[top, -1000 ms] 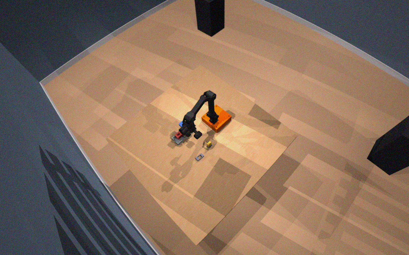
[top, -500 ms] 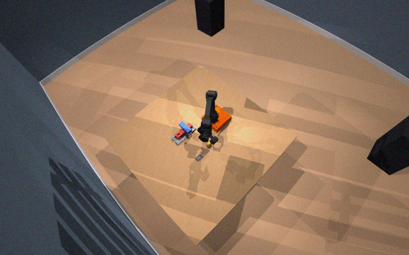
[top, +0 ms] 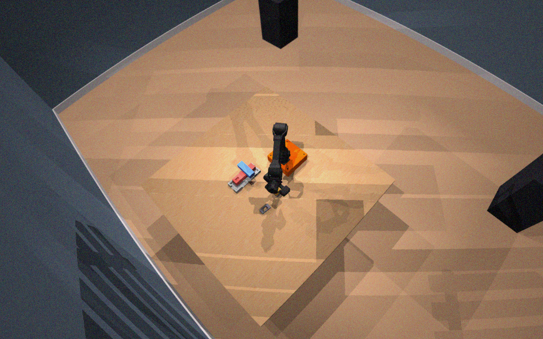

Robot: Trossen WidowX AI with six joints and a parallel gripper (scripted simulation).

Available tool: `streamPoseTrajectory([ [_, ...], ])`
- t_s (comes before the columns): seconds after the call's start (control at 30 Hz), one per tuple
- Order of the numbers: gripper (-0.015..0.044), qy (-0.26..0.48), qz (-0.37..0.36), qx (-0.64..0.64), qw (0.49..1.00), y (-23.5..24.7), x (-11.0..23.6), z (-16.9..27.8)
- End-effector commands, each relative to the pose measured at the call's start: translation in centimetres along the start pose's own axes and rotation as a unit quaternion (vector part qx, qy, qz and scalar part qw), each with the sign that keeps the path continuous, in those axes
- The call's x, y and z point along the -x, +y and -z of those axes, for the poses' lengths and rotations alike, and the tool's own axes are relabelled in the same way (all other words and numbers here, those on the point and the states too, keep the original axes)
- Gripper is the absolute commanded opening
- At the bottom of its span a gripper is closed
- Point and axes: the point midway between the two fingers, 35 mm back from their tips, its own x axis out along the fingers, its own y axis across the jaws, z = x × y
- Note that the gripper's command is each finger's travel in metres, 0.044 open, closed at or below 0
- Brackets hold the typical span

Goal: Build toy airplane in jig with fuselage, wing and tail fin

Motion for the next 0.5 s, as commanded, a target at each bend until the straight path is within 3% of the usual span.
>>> streamPoseTrajectory([
  [0.0,0.044,0.002,-0.001,-0.002,1.0,0.0,-0.6,0.1],
  [0.47,0.044,0.002,-0.001,-0.002,1.0,0.1,-2.9,0.0],
])
